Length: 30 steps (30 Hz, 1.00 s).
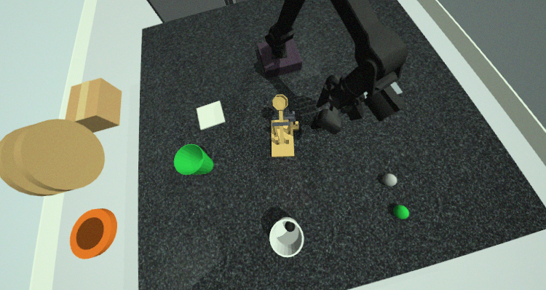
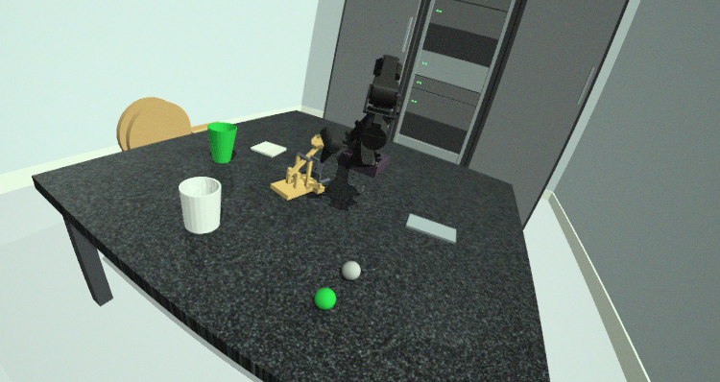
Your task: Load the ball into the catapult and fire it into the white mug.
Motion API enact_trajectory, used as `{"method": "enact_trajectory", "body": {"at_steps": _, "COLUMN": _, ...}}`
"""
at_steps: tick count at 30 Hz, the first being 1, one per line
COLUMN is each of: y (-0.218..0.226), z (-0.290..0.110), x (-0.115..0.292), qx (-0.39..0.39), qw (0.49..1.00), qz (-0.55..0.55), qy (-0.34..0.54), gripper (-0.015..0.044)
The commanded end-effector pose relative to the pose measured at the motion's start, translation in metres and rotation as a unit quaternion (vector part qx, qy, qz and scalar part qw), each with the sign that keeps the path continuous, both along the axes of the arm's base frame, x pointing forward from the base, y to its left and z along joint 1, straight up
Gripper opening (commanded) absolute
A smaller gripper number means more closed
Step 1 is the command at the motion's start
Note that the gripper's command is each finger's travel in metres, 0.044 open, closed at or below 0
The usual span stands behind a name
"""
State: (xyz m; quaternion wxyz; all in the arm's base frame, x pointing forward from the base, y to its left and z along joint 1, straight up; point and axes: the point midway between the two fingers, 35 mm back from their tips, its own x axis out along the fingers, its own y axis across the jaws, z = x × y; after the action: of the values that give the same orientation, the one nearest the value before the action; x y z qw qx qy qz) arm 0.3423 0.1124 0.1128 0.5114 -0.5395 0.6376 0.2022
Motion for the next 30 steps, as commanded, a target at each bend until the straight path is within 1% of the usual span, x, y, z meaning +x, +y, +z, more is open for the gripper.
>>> {"method": "enact_trajectory", "body": {"at_steps": 1, "y": -0.003, "z": 0.004, "x": 0.015, "qx": 0.029, "qw": 0.998, "qz": -0.039, "qy": -0.031, "gripper": 0.044}}
{"method": "enact_trajectory", "body": {"at_steps": 12, "y": -0.015, "z": 0.021, "x": 0.064, "qx": 0.115, "qw": 0.974, "qz": -0.15, "qy": -0.126, "gripper": 0.044}}
{"method": "enact_trajectory", "body": {"at_steps": 18, "y": -0.025, "z": 0.035, "x": 0.095, "qx": 0.166, "qw": 0.946, "qz": -0.211, "qy": -0.182, "gripper": 0.044}}
{"method": "enact_trajectory", "body": {"at_steps": 30, "y": -0.05, "z": 0.063, "x": 0.143, "qx": 0.247, "qw": 0.884, "qz": -0.292, "qy": -0.269, "gripper": 0.044}}
